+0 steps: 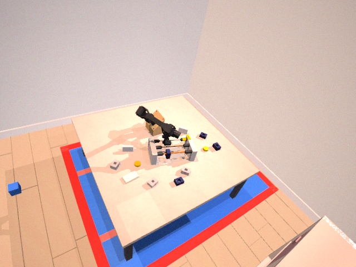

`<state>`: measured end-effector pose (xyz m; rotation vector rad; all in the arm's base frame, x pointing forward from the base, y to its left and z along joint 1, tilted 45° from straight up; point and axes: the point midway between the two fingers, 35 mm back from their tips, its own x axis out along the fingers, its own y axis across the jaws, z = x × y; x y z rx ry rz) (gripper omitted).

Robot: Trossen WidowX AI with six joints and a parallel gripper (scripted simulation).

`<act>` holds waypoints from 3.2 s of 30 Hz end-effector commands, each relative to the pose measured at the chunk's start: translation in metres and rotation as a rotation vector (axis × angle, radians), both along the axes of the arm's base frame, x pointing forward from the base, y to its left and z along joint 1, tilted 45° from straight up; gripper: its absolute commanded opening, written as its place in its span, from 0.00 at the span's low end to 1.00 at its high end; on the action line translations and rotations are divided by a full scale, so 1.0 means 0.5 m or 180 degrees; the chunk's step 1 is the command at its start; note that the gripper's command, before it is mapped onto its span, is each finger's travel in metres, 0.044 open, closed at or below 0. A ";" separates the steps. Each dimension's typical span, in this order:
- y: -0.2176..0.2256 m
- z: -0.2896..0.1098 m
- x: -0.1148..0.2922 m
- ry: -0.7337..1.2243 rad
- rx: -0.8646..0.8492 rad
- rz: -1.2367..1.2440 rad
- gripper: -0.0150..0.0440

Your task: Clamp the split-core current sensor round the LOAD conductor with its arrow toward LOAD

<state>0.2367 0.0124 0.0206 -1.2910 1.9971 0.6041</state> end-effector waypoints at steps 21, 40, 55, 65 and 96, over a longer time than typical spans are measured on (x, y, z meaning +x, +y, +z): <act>0.000 0.000 0.000 -0.0001 0.0000 0.0000 0.92; 0.000 0.000 0.000 -0.0001 0.0000 0.0000 0.71; 0.000 0.000 0.000 -0.0001 0.0000 0.0000 0.40; 0.000 0.000 0.000 -0.0001 0.0000 0.0000 0.25; 0.000 0.000 0.000 -0.0001 0.0000 0.0000 0.25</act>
